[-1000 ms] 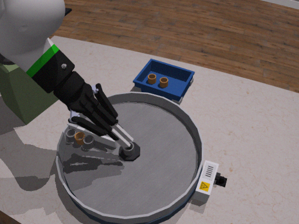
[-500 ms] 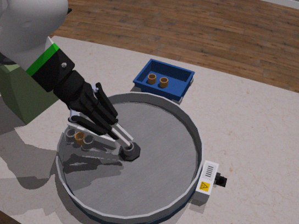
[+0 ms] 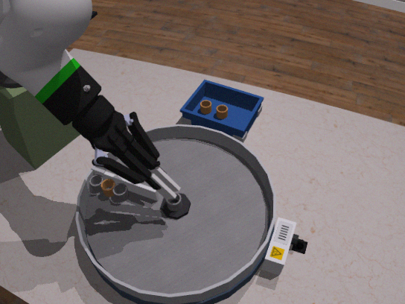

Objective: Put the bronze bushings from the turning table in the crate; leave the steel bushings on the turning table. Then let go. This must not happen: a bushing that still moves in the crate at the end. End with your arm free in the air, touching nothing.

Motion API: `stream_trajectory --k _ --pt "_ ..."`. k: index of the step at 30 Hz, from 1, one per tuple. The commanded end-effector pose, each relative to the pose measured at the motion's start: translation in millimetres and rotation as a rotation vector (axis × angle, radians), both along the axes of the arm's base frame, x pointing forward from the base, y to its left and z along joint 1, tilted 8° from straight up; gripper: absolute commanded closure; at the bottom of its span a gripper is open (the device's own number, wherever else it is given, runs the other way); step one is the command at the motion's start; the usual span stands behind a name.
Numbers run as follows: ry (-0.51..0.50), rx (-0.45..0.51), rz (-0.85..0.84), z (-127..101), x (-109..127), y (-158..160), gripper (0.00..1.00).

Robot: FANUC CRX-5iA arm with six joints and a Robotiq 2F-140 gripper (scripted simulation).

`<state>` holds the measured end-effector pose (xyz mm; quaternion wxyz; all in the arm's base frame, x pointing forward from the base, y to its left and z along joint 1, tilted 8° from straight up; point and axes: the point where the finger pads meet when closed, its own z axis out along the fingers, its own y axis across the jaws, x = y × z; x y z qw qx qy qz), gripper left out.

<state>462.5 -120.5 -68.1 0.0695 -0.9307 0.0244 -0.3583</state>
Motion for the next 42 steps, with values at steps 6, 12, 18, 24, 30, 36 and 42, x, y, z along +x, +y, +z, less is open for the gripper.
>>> stream_trajectory --k 6,12,18,24,30,36,42 --pt "0.000 0.000 0.000 0 0 0 0.93" --pt "0.000 0.000 0.000 0 0 0 0.93" --pt "0.000 0.000 0.000 0 0 0 0.93" --pt "0.000 0.000 0.000 0 0 0 0.93" --pt "0.000 0.000 0.000 0 0 0 0.93" --pt "0.000 0.000 0.000 0 -1 0 0.94" --pt "0.000 0.000 0.000 -4 -77 -9 0.94"
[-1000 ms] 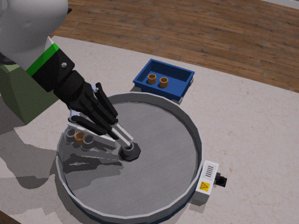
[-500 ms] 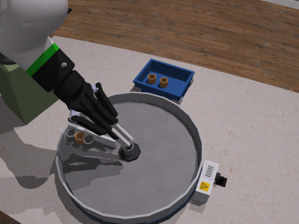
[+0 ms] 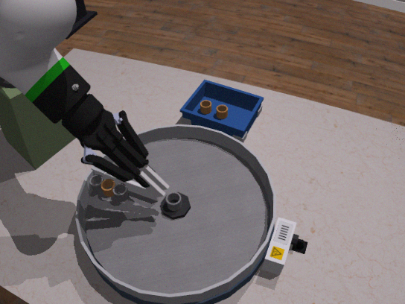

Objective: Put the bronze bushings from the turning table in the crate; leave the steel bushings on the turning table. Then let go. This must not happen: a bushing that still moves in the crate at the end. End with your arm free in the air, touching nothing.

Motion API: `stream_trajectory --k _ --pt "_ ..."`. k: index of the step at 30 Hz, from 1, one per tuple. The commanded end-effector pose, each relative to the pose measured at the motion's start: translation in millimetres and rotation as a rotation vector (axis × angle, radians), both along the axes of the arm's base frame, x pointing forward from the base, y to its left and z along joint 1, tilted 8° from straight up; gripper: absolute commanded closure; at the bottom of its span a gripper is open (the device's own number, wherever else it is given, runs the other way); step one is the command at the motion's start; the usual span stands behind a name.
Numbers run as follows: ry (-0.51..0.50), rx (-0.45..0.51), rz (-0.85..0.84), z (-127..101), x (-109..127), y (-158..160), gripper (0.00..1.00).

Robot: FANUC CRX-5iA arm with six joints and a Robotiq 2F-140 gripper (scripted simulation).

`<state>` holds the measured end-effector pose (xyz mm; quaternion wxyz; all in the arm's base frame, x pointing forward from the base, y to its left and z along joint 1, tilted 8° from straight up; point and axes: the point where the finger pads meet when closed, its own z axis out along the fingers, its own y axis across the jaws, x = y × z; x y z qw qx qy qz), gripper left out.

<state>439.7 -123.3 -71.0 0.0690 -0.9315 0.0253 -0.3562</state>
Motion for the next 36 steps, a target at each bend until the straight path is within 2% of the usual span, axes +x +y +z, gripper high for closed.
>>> stream_trajectory --k 1,2,3,8,9,36 --pt "-0.005 0.000 0.002 -1 -54 -6 0.94" --pt "-0.004 0.000 0.002 -2 -75 -9 0.94" --pt "-0.005 0.000 0.002 -3 -87 -10 0.94" --pt "-0.005 0.000 0.002 -5 -130 -15 0.94" --pt "-0.005 0.000 0.002 -5 -133 -15 0.94" --pt "-0.005 0.000 0.002 -5 -133 -15 0.94"
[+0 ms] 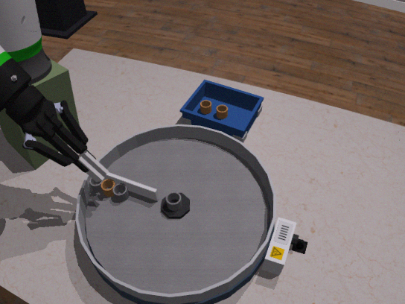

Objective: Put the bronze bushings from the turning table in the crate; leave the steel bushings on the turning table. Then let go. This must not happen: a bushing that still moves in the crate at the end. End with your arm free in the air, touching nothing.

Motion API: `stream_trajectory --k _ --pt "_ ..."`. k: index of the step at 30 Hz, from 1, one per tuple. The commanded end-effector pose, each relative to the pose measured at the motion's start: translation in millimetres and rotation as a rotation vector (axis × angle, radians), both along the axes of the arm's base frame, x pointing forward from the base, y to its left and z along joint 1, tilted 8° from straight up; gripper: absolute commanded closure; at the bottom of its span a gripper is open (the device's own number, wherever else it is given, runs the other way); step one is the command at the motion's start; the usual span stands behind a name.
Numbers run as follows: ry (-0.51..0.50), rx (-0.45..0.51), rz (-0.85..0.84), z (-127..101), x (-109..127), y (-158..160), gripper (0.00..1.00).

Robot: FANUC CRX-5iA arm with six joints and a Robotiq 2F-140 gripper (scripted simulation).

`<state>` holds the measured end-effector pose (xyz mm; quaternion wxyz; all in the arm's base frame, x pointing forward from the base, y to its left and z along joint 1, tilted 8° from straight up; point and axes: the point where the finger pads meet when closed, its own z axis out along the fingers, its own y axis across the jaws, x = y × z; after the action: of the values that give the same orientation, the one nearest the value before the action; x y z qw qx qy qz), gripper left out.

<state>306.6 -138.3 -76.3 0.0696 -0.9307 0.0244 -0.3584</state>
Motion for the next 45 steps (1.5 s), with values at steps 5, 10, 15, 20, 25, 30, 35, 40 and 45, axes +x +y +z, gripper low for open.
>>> stream_trajectory --k 5,10,15,20,25,30,35,40,45 --pt "0.000 0.000 0.000 0 0 0 0.94" --pt "0.000 0.000 0.000 -9 0 1 0.94" --pt "0.000 0.000 0.000 -23 1 3 0.94" --pt "0.000 0.000 0.000 -23 1 3 0.94" --pt "0.000 0.000 0.000 -23 1 3 0.94" --pt "0.000 0.000 0.000 -23 1 3 0.94" --pt "0.000 0.000 0.000 -23 1 3 0.94" --pt "0.000 0.000 0.000 -23 1 3 0.94" --pt "0.000 0.000 0.000 -23 1 3 0.94"
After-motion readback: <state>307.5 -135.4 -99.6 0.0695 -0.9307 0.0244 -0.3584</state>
